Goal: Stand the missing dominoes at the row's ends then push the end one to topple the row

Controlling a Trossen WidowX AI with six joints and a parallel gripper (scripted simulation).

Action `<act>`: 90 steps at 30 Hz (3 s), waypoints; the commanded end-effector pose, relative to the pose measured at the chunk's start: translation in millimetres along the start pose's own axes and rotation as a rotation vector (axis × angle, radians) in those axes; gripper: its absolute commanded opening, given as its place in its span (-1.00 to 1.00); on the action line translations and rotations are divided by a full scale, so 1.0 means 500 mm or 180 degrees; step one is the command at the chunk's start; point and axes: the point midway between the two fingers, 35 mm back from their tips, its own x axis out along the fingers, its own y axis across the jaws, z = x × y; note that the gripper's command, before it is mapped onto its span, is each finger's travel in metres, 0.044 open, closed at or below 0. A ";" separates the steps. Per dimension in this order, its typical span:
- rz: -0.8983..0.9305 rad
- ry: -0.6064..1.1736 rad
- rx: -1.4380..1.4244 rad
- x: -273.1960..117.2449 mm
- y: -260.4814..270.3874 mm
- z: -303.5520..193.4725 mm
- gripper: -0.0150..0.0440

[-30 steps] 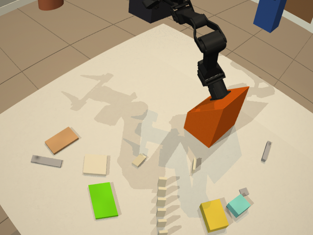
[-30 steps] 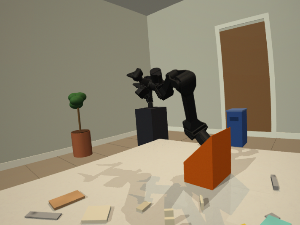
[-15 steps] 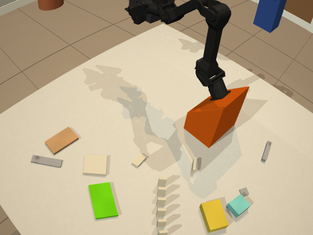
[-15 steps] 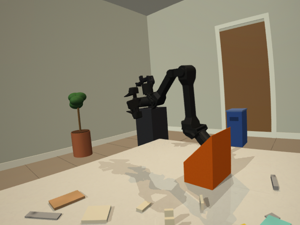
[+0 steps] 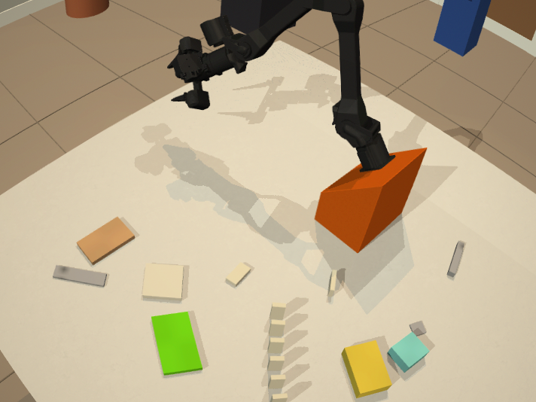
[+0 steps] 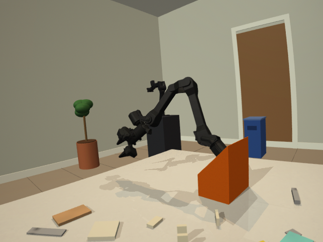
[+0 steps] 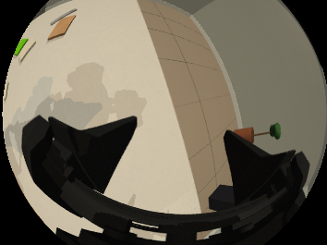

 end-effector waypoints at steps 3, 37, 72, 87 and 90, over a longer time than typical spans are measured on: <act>0.0695 -0.0071 0.0330 0.039 0.141 0.072 1.00; 0.2633 0.1535 -0.1195 -0.413 0.863 0.328 1.00; 0.2621 0.1535 -0.1200 -0.320 0.955 0.237 0.73; 0.2621 0.1535 -0.1200 -0.320 0.955 0.237 -0.13; 0.2621 0.1535 -0.1200 -0.320 0.955 0.237 -0.13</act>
